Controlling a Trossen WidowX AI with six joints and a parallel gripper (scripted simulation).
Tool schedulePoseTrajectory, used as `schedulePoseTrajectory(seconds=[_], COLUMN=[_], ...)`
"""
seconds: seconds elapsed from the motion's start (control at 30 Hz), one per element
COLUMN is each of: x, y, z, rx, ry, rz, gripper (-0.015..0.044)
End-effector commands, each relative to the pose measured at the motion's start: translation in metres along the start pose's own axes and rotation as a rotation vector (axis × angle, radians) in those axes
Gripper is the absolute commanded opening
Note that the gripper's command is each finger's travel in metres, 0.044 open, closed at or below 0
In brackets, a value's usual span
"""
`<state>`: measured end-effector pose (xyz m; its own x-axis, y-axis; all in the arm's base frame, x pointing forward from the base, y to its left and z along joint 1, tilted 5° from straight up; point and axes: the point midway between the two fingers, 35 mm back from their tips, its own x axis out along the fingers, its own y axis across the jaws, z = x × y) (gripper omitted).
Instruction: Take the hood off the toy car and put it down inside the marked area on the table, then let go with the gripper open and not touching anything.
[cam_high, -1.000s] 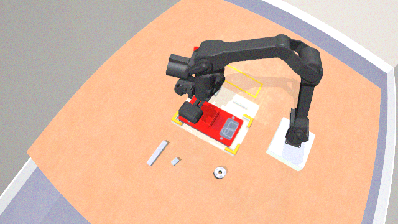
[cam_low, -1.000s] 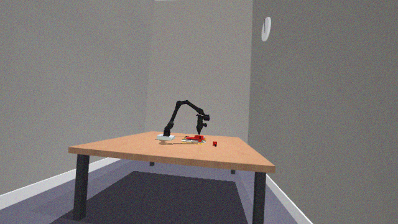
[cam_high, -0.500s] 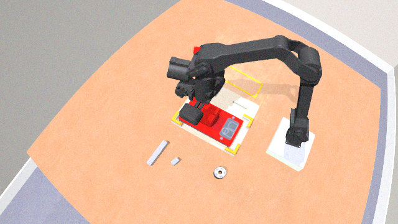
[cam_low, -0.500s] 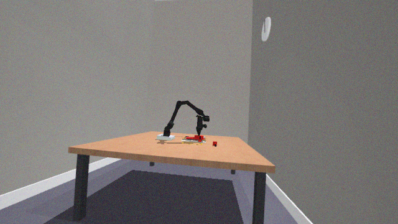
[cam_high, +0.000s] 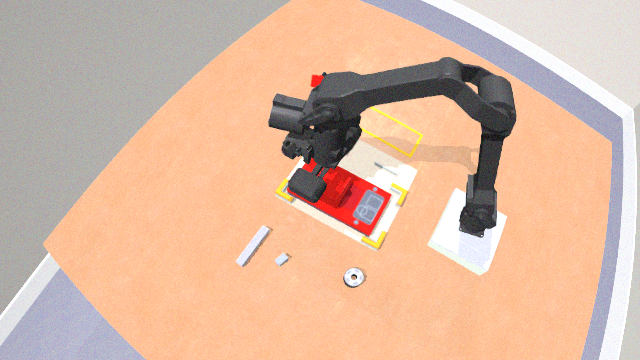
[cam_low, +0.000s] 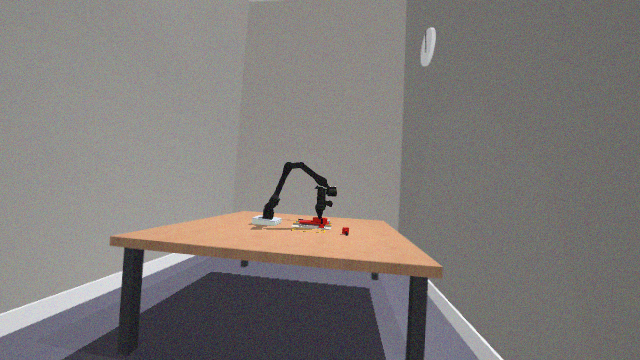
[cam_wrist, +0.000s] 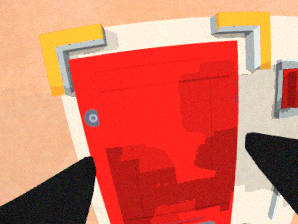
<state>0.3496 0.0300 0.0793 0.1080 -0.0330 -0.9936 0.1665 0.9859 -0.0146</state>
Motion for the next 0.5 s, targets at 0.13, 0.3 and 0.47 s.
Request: schedulePoseTrajectory(seconds=[0.13,0.3,0.47], x=[0.0051,0.0075,0.01], y=[0.0004,0.0004,0.0004], z=[-0.0006,-0.0006,-0.0007], rx=[-0.004,-0.004,-0.004], ry=[0.003,0.003,0.003], rz=[0.003,0.003,0.003], gripper=[0.044,0.044,0.044])
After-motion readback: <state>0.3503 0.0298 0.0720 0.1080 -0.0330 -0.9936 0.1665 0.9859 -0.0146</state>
